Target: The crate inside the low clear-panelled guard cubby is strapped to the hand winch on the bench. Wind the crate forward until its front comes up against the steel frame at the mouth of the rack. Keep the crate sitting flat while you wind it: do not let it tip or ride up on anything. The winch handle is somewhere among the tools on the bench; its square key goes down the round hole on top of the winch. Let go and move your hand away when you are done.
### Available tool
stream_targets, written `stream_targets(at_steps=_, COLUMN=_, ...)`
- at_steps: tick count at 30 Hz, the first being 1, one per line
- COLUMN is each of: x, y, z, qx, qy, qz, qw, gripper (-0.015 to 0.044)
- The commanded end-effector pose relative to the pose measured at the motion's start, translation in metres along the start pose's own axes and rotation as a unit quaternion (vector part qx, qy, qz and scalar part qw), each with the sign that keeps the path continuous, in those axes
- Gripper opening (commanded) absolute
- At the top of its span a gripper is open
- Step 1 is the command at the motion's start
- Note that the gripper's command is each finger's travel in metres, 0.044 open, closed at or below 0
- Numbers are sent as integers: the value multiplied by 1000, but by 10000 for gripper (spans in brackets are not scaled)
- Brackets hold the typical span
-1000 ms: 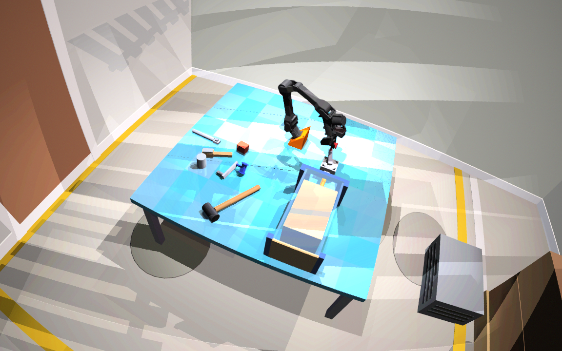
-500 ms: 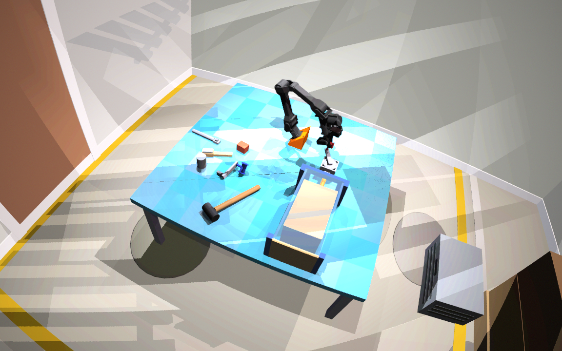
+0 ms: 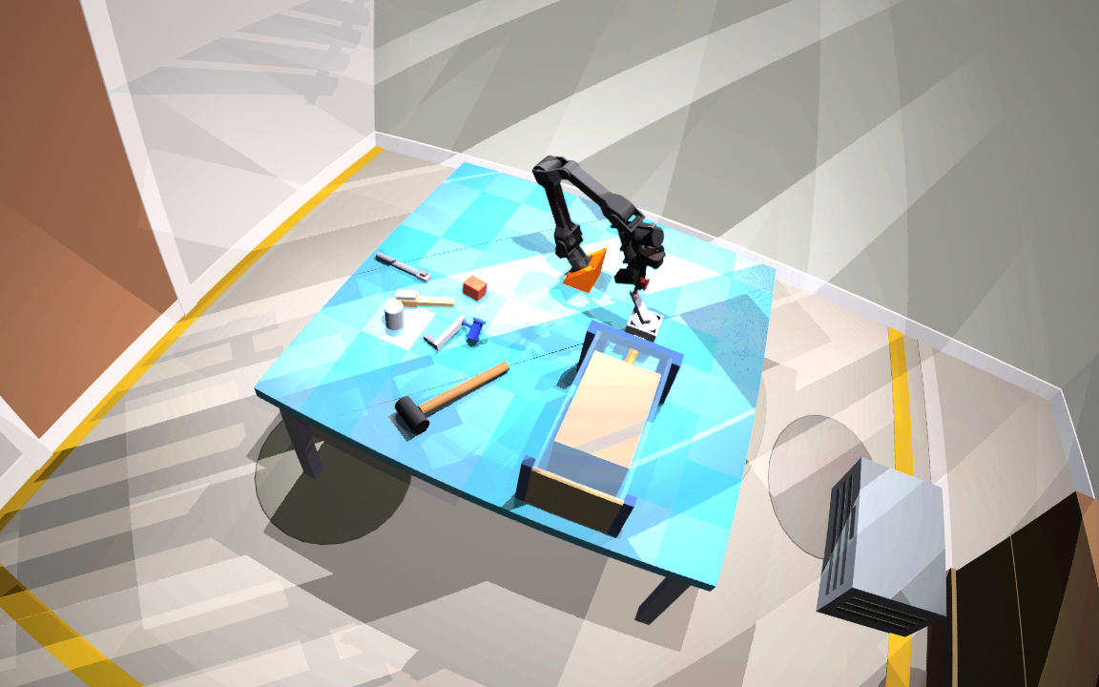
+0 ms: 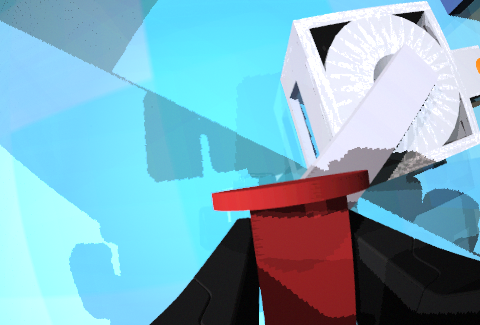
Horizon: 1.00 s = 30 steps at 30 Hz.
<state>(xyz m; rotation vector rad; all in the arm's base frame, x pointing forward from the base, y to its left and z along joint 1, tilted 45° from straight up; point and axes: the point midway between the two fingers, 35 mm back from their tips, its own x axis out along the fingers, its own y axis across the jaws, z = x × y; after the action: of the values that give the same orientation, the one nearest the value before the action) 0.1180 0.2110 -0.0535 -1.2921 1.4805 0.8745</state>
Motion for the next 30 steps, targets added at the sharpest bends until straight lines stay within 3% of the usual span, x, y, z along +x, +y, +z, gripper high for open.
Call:
stream_targets(at_steps=1, x=-2, y=-12, z=-11, qx=7, qy=10, qz=-14, qw=1000, gripper=0)
stream_targets(at_steps=30, x=-9, y=-44, z=-25, qx=7, qy=11, qz=-15, qw=1000, gripper=0)
